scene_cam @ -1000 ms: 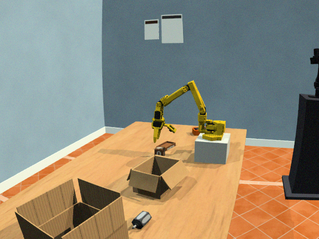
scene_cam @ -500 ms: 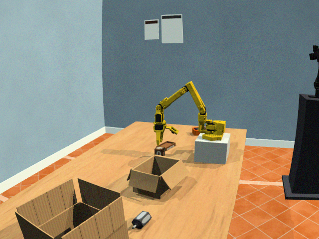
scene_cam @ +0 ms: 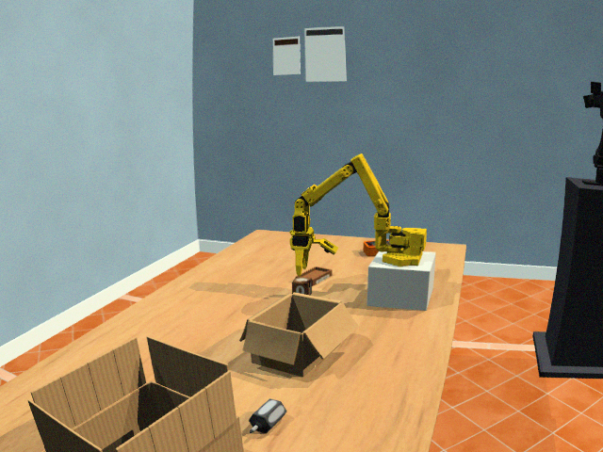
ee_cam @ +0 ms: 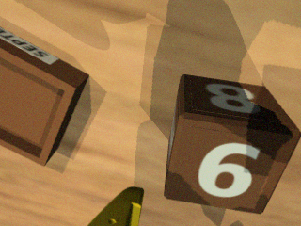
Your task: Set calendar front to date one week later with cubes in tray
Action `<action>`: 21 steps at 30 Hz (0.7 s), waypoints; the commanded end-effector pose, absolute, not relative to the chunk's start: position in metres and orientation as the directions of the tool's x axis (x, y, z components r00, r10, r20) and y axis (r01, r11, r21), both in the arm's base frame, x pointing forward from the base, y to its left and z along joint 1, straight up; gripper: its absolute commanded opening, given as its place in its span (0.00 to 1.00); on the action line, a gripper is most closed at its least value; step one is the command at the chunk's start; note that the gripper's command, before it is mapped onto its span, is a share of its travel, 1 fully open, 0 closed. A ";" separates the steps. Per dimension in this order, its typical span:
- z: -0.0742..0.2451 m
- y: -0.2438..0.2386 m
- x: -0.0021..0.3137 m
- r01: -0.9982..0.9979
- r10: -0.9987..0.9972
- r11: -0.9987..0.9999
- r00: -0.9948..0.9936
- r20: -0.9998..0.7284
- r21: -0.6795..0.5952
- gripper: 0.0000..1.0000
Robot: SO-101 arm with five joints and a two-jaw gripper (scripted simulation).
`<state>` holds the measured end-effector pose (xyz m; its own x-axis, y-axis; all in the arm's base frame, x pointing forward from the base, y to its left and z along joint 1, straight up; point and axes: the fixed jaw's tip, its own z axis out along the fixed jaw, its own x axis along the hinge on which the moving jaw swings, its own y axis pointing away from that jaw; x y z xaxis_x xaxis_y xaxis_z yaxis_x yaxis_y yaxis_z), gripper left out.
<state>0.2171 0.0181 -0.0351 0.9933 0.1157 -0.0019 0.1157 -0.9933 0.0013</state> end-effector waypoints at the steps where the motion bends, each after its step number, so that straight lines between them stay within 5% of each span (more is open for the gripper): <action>1: -0.037 0.017 0.217 0.118 0.118 -0.993 0.993 -0.012 0.000 0.35; 21: -0.060 0.017 0.217 0.118 0.118 -0.993 0.993 -0.012 0.000 0.35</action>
<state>0.2136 0.0176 -0.0560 0.9929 0.1155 -0.0283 0.1156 -0.9933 0.0014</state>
